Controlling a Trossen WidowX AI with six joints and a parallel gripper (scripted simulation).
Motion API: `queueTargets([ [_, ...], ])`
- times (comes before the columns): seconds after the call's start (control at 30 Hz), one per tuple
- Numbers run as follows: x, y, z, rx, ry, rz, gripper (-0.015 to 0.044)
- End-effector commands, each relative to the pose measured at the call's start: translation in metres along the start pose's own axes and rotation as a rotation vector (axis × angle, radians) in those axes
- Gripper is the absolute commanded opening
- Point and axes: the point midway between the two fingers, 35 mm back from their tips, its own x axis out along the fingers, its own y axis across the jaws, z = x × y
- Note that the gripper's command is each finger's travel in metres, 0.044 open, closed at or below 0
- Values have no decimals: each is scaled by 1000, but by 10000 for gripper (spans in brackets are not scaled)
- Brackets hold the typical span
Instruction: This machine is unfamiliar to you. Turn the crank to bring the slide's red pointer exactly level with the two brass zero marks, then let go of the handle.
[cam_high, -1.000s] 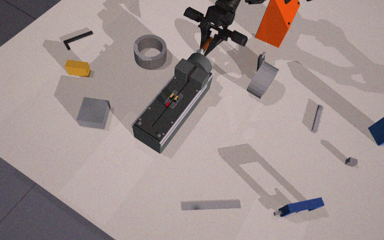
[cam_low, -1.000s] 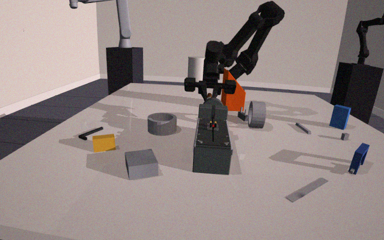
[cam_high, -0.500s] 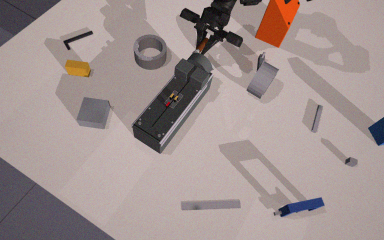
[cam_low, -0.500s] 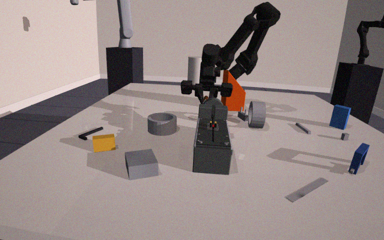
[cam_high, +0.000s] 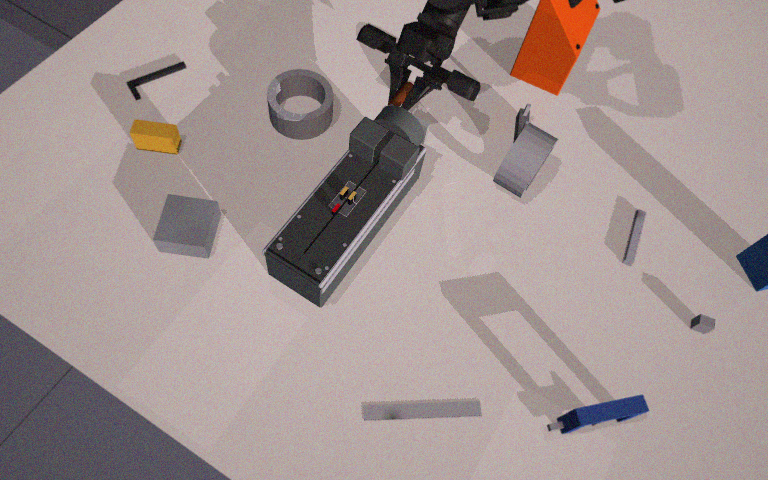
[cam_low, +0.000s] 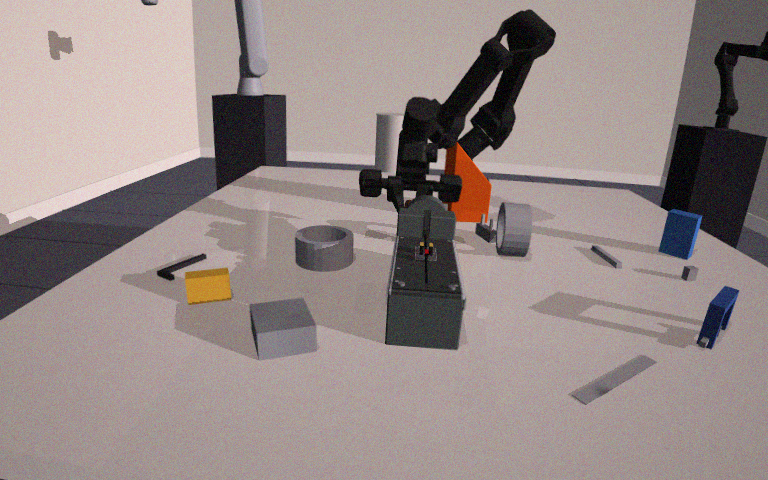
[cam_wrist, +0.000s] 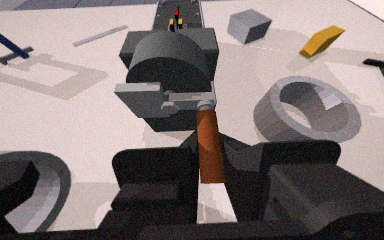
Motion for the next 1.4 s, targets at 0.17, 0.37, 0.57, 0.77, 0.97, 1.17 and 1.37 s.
queueTargets([
  [0.17, 11, 3, -11, 7, 11, -4, 0],
  [0.37, 16, 9, -15, 7, 11, -4, 0],
  [0.57, 19, 14, -18, 8, 11, -4, 0],
  [0.77, 21, 19, -20, 9, 11, -3, 0],
  [0.97, 22, 24, -21, 9, 12, -3, 0],
  [1.17, 23, 28, -22, 9, 12, -3, 0],
  [1.37, 23, 32, -22, 10, 12, -3, 0],
])
